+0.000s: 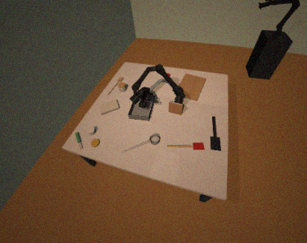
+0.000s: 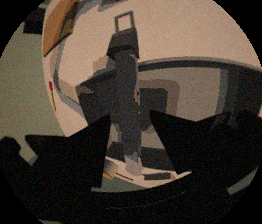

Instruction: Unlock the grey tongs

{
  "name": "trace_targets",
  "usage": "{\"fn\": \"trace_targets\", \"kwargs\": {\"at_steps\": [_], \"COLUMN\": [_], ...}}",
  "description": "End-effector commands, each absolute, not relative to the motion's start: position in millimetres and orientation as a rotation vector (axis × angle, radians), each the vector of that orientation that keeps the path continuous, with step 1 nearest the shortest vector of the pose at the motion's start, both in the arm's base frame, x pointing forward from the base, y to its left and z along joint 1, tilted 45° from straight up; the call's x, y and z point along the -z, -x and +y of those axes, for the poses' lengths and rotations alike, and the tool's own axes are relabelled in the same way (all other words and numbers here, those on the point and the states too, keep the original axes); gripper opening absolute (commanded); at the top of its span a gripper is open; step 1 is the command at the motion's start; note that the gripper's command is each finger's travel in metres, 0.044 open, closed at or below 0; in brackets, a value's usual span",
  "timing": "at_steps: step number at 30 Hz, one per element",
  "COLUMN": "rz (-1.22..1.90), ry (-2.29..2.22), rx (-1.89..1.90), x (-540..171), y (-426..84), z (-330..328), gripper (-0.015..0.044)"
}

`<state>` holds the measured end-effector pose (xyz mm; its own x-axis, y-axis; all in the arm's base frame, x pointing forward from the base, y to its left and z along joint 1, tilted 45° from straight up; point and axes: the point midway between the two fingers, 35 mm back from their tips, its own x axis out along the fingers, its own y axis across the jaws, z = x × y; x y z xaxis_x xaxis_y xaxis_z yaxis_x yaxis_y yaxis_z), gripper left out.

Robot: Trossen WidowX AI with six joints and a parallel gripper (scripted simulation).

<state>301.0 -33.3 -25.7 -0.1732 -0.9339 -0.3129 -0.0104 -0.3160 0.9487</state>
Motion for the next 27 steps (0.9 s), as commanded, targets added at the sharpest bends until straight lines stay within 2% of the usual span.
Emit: {"fn": "trace_targets", "kwargs": {"at_steps": [1,19,25,27], "rz": [-1.150,-1.157,-1.163,-1.163], "ry": [-1.333,-1.309,-1.316,-1.316], "rx": [1.575,1.535,1.543,1.543], "x": [27,34,34,34], "y": [-299,-292,-293,-293], "z": [-39,-66,-62,-62], "gripper": [0.0260,0.0260,0.0103,0.0089]}}
